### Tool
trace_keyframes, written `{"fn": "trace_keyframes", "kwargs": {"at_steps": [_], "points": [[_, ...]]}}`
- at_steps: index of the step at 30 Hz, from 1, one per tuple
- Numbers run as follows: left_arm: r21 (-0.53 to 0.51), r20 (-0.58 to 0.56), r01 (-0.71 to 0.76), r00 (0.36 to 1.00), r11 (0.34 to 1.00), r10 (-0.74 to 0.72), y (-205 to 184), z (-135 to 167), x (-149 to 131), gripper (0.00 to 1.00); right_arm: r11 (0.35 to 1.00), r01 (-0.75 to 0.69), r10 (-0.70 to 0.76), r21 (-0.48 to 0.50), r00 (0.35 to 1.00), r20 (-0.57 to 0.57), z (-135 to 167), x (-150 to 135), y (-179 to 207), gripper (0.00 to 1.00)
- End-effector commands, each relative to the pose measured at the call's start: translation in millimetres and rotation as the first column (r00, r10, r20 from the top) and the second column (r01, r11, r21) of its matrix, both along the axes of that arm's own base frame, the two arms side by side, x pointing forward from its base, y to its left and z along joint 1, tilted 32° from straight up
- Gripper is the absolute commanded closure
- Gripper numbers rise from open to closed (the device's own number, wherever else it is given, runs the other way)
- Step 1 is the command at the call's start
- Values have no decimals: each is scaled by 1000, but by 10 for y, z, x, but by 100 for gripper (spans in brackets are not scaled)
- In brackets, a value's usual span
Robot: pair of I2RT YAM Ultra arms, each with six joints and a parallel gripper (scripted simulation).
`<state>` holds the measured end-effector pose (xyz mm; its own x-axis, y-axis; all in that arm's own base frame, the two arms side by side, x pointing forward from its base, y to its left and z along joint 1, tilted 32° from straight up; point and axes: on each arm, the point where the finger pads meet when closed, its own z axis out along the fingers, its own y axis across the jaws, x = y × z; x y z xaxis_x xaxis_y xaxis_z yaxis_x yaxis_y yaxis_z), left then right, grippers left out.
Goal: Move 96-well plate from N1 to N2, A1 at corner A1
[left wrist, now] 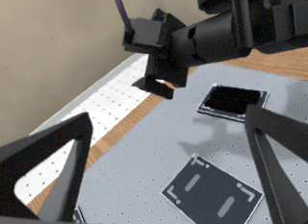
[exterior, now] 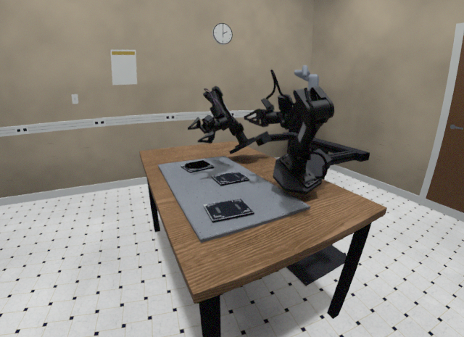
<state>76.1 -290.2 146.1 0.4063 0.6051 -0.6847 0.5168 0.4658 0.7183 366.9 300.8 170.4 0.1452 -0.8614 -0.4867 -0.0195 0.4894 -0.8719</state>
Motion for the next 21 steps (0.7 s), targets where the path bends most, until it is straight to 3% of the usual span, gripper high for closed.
{"fn": "trace_keyframes", "kwargs": {"at_steps": [1,18,21], "points": [[-7,-2,1,1000,1000,-1,-12,18,-7,0,1000,-6,6,12,1000,9,50,-12,22,0],[-7,-2,1,1000,1000,-1,-12,18,-7,0,1000,-6,6,12,1000,9,50,-12,22,0],[-12,-50,38,998,999,-38,-56,-44,-56,0,999,26,-26,24,999,-30,-39,-22,-62,0]]}}
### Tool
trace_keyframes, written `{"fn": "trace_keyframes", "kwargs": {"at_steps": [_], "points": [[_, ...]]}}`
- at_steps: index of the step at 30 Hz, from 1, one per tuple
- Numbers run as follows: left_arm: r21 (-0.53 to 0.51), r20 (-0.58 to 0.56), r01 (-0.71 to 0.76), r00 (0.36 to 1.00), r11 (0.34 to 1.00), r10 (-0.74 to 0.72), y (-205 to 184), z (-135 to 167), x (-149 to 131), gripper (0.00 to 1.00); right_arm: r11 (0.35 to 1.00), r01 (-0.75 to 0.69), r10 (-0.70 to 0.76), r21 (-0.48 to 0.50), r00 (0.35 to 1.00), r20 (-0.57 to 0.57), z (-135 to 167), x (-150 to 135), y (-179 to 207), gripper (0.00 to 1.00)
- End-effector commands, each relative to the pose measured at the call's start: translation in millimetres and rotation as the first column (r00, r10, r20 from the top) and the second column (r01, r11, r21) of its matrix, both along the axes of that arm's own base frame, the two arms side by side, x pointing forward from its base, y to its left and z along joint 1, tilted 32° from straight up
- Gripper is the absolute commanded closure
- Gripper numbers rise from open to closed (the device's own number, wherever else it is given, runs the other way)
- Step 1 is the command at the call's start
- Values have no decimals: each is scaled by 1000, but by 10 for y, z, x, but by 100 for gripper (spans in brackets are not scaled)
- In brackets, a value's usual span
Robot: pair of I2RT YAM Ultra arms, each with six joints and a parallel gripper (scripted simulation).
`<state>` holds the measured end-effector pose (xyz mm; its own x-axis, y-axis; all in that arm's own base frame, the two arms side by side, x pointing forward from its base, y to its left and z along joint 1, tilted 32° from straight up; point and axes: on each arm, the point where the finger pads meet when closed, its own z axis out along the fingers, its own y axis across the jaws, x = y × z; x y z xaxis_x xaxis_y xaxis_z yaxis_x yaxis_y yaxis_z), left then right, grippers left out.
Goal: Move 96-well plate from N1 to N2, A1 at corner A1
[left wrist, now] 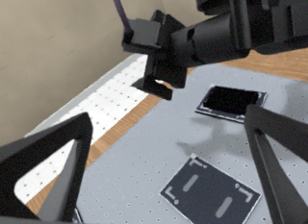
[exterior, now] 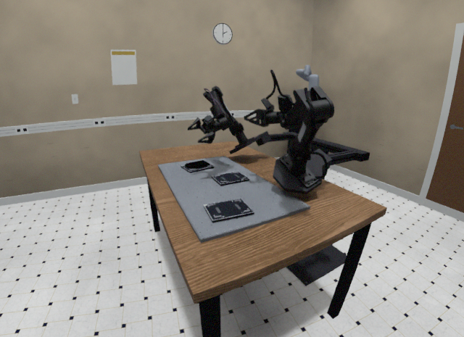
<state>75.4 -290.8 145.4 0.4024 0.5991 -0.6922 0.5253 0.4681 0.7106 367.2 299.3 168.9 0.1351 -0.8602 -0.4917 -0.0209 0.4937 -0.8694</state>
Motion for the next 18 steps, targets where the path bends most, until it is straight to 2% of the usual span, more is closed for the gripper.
{"fn": "trace_keyframes", "kwargs": {"at_steps": [1,9,11,14,18], "points": [[-14,-69,50,996,999,-51,-80,-59,-74,0,999,33,-31,29,999,-42,-62,-29,-83,0],[-80,-317,135,936,988,-153,-179,-247,-262,0,957,258,-212,129,933,-292,-462,-233,-781,0],[-92,-348,139,923,986,-162,-187,-254,-285,0,936,293,-223,196,922,-316,-422,-245,-864,0],[-95,-360,140,918,986,-166,-189,-259,-293,0,933,299,-218,199,912,-347,-453,-274,-901,0],[-109,-388,142,905,984,-174,-197,-254,-313,0,879,360,-224,313,891,-395,-344,-309,-1085,0]]}}
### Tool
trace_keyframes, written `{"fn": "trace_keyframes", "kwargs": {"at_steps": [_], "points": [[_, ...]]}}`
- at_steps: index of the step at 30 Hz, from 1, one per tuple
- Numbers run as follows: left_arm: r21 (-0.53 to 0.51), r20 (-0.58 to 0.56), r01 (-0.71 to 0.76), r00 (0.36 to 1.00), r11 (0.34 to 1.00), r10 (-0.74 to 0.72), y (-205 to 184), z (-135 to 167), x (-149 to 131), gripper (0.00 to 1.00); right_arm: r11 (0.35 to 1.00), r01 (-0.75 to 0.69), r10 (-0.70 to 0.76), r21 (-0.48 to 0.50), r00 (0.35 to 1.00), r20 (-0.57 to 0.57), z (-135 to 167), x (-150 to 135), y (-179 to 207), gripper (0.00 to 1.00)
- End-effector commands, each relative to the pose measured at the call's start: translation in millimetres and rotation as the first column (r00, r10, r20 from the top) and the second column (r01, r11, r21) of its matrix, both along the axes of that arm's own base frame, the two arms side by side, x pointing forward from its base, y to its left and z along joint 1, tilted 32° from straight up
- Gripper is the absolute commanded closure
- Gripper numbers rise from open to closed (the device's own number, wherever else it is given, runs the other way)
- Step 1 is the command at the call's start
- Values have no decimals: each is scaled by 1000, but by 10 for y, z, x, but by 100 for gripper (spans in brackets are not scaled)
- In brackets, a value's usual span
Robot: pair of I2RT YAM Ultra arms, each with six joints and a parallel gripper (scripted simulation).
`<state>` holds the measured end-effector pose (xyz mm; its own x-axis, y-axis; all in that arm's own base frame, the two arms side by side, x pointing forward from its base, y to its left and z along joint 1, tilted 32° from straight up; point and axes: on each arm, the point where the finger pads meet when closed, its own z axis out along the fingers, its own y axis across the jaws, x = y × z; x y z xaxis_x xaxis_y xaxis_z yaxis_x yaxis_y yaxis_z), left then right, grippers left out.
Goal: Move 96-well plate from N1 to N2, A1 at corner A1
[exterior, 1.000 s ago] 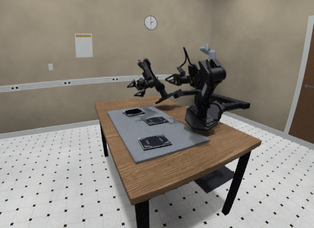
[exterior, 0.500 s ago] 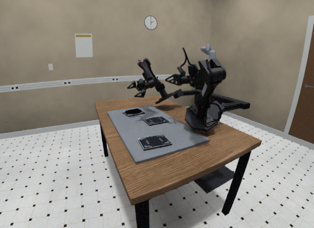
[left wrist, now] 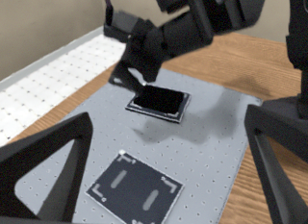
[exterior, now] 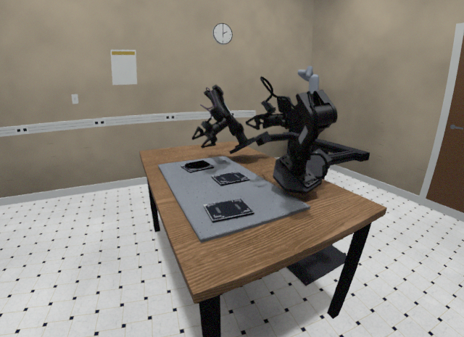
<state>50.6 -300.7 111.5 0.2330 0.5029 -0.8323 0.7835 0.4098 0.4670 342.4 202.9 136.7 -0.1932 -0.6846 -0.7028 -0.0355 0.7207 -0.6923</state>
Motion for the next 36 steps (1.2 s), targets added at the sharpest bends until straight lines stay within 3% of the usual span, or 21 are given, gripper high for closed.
{"fn": "trace_keyframes", "kwargs": {"at_steps": [1,5,13,18,25,36], "points": [[-15,-85,18,996,1000,-19,-99,92,-65,0,985,74,-53,153,989,-140,32,-50,-143,0],[-21,-87,17,996,1000,-19,-103,110,-64,0,969,131,-90,211,977,-191,46,-87,-338,0],[-22,-88,17,996,1000,-19,-104,113,-66,0,959,223,-153,176,927,-344,-200,-271,-689,0],[-21,-86,18,996,1000,-20,-104,113,-66,0,921,318,-195,223,875,-443,-268,-361,-978,0],[-21,-86,18,996,1000,-20,-104,113,-66,0,893,370,-231,257,866,-443,-192,-319,-1167,0],[-12,-76,18,997,1000,-19,-87,74,-66,0,895,365,-227,257,868,-441,-185,-320,-1150,0]]}}
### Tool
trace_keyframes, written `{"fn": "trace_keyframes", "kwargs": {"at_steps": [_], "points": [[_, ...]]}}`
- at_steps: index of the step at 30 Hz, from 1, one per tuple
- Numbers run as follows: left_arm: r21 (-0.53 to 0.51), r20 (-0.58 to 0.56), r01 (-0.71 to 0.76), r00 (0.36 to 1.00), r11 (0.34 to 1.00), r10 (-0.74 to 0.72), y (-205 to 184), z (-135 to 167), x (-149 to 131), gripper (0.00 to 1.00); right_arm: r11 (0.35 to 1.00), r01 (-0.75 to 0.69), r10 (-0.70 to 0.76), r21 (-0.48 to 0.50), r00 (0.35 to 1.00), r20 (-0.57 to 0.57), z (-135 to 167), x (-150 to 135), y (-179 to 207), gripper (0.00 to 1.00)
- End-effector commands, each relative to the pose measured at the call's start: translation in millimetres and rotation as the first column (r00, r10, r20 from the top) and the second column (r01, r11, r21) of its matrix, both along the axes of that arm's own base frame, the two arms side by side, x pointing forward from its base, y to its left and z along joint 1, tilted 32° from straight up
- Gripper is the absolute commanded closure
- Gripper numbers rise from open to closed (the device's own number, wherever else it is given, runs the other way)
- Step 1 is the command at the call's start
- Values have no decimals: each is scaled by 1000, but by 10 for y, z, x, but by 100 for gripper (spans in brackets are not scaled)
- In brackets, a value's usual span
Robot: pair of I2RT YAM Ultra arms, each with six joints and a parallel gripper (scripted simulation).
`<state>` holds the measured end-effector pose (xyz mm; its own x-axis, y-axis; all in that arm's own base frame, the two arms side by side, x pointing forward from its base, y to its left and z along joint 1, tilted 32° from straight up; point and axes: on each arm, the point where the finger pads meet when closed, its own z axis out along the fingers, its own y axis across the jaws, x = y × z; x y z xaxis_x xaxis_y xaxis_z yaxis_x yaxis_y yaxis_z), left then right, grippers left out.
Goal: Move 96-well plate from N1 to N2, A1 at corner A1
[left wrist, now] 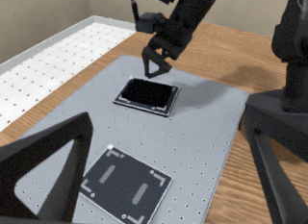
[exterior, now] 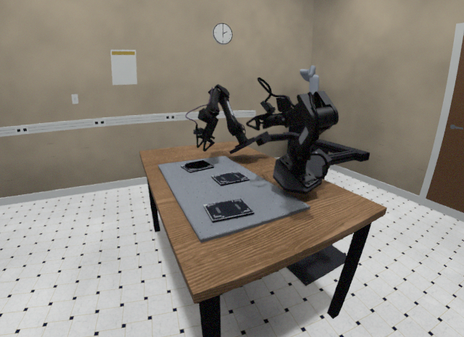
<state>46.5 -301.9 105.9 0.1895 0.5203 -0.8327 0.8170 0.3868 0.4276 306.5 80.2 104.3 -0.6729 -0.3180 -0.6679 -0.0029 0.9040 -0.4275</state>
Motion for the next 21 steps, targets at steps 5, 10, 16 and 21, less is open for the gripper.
{"fn": "trace_keyframes", "kwargs": {"at_steps": [5,10,16,21], "points": [[-36,-15,2,1000,999,-3,-75,130,-25,0,999,-9,8,36,1000,25,139,39,76,0],[-36,-15,2,1000,999,-3,-75,130,-25,0,999,-9,8,36,1000,25,139,39,76,0],[-27,-21,-6,1000,1000,6,-62,135,-18,0,999,-11,12,32,1000,-27,68,-3,78,0],[59,-14,-41,999,997,42,53,93,-6,0,1000,20,-20,-4,982,-190,-92,-19,7,0]]}}
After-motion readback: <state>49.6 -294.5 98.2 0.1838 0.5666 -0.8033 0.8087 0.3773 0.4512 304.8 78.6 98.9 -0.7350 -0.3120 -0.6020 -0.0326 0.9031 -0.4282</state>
